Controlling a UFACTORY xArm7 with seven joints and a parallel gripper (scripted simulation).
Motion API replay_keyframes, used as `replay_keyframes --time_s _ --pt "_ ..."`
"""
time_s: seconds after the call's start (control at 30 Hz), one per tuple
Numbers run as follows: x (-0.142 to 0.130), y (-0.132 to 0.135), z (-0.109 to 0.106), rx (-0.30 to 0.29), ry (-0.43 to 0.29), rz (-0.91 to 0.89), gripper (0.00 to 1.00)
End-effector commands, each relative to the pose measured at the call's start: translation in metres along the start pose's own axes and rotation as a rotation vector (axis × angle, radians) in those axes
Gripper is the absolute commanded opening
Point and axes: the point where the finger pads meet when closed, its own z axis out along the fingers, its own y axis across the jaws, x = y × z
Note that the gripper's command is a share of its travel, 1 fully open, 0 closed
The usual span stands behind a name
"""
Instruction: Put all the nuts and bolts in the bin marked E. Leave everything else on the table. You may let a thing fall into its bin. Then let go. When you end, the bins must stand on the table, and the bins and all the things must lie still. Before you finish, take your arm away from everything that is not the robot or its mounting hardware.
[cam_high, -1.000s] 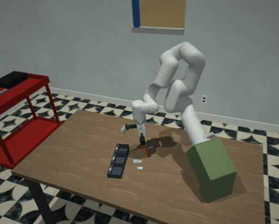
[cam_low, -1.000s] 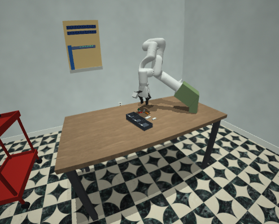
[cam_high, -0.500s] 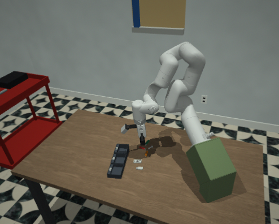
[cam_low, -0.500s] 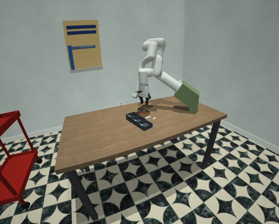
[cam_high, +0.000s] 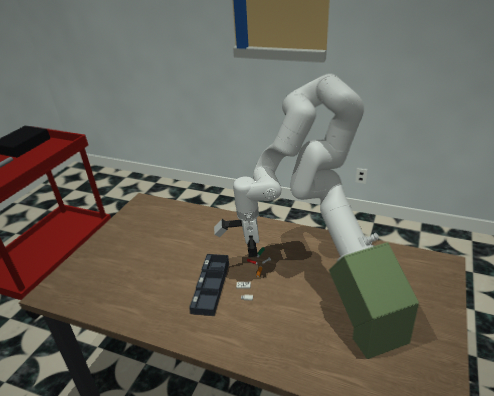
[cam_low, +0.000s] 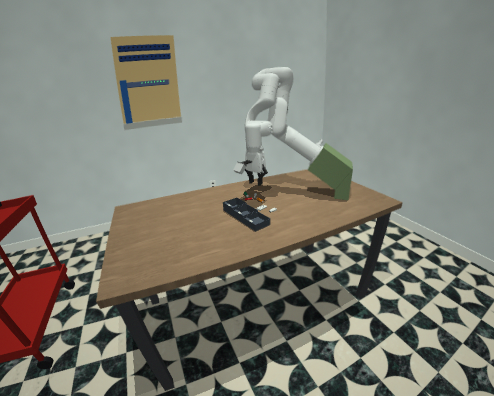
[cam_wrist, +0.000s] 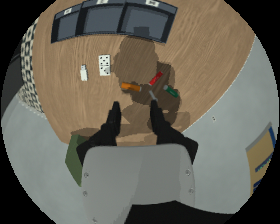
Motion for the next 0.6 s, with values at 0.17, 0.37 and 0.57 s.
replay_keyframes --time_s 0.17,0.37,0.57 --pt "-0.0347 0.0305 0.0145 0.003 0.008 0.157 0.53" --pt "-0.0375 0.0272 0.0141 0.004 0.008 0.157 0.53" --pt "-0.0375 0.0272 0.0141 0.004 0.008 0.157 0.53"
